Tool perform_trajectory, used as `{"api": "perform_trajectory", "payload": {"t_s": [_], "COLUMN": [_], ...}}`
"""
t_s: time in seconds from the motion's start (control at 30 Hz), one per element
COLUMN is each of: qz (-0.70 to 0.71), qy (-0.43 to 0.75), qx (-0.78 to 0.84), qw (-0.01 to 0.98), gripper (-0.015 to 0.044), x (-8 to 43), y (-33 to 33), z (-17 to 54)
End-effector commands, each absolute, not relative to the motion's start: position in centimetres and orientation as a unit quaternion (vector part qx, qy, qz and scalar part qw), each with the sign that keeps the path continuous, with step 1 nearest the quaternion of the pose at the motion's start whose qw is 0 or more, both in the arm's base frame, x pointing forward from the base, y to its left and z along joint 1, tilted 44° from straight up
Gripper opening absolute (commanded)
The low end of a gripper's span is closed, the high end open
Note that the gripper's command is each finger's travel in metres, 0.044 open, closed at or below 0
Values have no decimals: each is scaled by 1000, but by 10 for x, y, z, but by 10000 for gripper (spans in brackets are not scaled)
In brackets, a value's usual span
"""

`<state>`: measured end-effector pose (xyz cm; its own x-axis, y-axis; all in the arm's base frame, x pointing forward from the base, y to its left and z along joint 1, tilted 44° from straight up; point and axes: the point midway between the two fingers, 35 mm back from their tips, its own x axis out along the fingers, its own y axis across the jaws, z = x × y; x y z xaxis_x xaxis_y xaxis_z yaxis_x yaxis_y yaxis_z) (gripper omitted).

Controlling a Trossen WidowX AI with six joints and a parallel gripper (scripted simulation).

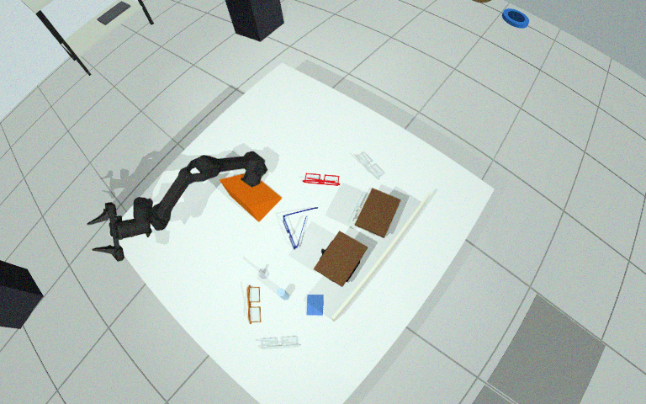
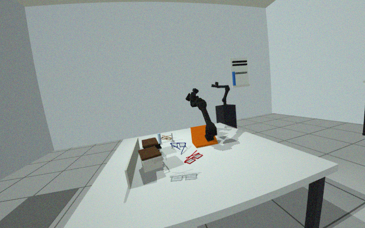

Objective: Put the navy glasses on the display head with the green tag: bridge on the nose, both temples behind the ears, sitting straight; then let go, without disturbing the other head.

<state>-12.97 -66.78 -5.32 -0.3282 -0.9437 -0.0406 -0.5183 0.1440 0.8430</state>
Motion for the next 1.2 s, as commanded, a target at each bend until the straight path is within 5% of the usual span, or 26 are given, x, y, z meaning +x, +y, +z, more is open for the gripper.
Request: {"api": "perform_trajectory", "payload": {"t_s": [0.0,0.23,0.53,0.83,1.17], "qz": [-402,-402,-558,-617,-516], "qy": [-709,-709,-478,-131,215], "qx": [516,516,590,636,621], "qw": [264,264,334,445,550], "gripper": [426,440,204,200,200], "x": [-130,-130,-16,117,222], "y": [-668,-668,-664,-594,-462], "z": [-53,-53,-75,-94,-88]}}
